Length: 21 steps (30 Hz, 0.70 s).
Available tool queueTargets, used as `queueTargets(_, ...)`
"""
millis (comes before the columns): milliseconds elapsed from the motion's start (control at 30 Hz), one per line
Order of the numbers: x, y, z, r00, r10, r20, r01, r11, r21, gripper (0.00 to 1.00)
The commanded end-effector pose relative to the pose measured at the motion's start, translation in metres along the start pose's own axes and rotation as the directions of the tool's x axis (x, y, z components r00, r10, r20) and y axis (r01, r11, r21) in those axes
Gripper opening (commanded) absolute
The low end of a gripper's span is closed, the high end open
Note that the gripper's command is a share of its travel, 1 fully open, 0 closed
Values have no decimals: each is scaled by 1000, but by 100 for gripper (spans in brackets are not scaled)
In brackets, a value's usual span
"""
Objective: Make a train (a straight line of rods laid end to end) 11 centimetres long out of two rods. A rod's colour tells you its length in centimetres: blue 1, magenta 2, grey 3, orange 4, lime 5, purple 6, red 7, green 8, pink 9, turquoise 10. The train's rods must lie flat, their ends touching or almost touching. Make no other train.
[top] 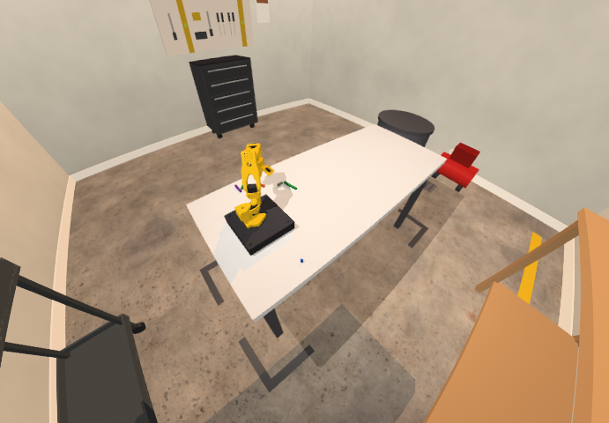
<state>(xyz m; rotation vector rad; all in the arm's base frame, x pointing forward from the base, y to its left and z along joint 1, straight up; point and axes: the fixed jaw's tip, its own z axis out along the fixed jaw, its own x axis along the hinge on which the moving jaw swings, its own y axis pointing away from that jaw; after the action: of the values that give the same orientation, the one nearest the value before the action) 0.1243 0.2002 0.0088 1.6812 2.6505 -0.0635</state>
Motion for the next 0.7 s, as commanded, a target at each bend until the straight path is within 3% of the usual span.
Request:
queueTargets(0, 1, 4, -7, 1000, -2, -16, 1, 1000, -22, 17)
queueTargets(667, -1, 4, -7, 998, 58, -18, -59, 998, -21, 17)
